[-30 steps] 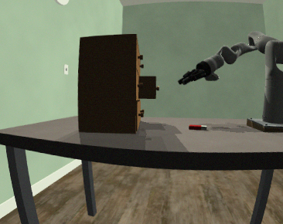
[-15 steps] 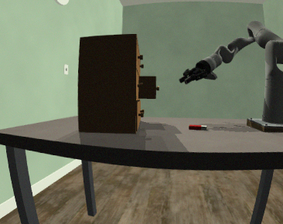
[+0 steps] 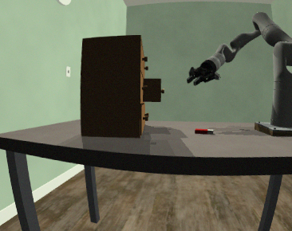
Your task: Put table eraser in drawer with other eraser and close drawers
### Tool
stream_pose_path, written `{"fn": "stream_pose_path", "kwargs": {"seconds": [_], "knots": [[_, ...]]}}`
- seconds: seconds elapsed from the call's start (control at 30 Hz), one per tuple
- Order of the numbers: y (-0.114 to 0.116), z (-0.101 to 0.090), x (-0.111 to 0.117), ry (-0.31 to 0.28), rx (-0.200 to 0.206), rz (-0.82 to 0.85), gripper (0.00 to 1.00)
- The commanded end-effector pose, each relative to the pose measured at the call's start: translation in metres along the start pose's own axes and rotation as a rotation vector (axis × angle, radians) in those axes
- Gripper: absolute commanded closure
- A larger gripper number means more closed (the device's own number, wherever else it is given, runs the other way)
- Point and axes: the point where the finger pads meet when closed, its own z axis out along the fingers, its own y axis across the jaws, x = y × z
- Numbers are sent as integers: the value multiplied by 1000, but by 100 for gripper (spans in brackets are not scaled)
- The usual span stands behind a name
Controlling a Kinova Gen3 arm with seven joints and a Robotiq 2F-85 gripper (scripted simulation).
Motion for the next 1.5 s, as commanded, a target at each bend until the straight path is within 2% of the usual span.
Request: {"fn": "stream_pose_path", "kwargs": {"seconds": [0.0, 0.23, 0.3, 0.57, 0.8, 0.87, 1.37, 1.43, 1.47], "knots": [[-6, -2, -2, 14, -29, -64, 67], [-5, -10, -5, 17, -132, -242, 67], [-5, -10, -5, 17, -132, -242, 67], [-3, -20, -10, 21, -268, -476, 67], [-1, -29, -14, 25, -402, -708, 67], [-1, -29, -14, 25, -402, -708, 67], [2, -53, -25, 35, -724, -1264, 67], [2, -53, -25, 35, -724, -1264, 67], [3, -55, -26, 35, -743, -1297, 67]]}}
